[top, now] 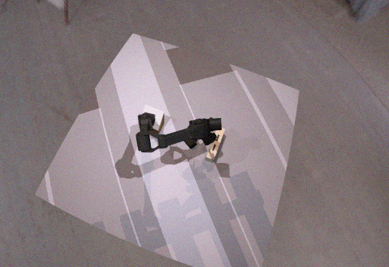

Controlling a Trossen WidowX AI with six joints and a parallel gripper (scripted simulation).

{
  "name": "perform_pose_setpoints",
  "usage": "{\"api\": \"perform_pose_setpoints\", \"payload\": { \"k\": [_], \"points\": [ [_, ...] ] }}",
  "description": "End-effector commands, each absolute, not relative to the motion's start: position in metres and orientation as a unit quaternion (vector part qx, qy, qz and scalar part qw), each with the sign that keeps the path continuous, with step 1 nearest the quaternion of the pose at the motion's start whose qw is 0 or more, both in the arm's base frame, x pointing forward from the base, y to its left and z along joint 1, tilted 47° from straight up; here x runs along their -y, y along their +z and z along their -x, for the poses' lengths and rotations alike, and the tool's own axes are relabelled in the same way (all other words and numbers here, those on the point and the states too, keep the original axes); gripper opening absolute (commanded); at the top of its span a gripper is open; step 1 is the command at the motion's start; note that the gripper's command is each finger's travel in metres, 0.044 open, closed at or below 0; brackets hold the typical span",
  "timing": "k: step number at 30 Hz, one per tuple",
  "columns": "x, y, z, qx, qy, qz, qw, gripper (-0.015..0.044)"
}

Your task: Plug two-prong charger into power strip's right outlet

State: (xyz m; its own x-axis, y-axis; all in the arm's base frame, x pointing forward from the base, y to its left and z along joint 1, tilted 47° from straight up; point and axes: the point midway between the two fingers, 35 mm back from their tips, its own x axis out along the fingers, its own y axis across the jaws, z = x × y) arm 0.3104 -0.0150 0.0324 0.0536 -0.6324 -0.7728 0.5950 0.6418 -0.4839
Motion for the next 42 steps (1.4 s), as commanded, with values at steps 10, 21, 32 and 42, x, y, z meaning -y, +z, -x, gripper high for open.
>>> {"api": "perform_pose_setpoints", "payload": {
  "k": [10, 21, 32, 42],
  "points": [
    [0.024, 0.003, -0.263, -0.613, -0.458, 0.084, 0.638, 0.0440],
    [0.033, -0.006, -0.260, -0.613, -0.459, 0.085, 0.638, 0.0440],
    [0.042, -0.015, -0.259, -0.613, -0.458, 0.084, 0.638, 0.0440],
    [0.054, -0.026, -0.258, -0.613, -0.458, 0.085, 0.638, 0.0440]
  ]
}}
